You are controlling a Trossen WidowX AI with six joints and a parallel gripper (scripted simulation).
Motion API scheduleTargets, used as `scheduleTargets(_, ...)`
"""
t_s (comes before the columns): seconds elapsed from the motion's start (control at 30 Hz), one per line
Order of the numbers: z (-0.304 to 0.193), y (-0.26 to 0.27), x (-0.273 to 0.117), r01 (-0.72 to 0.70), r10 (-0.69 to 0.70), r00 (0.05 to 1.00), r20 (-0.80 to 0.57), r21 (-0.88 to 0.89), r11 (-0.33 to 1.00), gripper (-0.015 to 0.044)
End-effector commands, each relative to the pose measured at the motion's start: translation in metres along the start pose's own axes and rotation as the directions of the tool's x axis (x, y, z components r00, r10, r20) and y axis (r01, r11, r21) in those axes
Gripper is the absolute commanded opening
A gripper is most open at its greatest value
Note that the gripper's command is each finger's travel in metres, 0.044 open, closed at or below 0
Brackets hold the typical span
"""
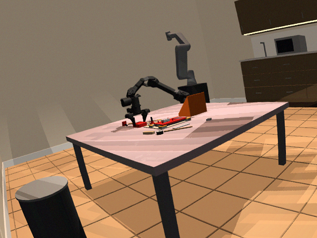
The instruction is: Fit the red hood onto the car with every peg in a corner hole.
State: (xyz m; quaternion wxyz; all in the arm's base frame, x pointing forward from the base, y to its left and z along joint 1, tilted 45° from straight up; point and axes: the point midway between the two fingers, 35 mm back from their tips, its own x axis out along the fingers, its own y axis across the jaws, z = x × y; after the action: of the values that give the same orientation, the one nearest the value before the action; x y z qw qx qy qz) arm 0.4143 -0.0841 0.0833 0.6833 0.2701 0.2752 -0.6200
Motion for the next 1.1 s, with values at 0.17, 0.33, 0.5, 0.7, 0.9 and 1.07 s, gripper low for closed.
scheduleTargets(0.17, 0.000, 0.000, 0.000, 0.000, 0.000, 1.000, 0.000, 0.001, 1.000, 0.0295)
scheduleTargets(0.33, 0.000, 0.000, -0.001, 0.000, 0.000, 1.000, 0.000, 0.000, 1.000, 0.0222)
scheduleTargets(0.5, 0.000, 0.000, -0.010, 0.000, 0.000, 1.000, 0.000, 0.000, 1.000, 0.0091)
scheduleTargets(0.7, 0.000, 0.000, -0.033, 0.000, 0.000, 1.000, -0.002, 0.000, 1.000, 0.0000)
scheduleTargets(0.9, -0.001, 0.000, -0.058, 0.000, 0.000, 1.000, -0.003, -0.001, 1.000, 0.0000)
scheduleTargets(1.07, -0.001, 0.000, -0.079, 0.001, -0.001, 1.000, -0.004, -0.001, 1.000, 0.0000)
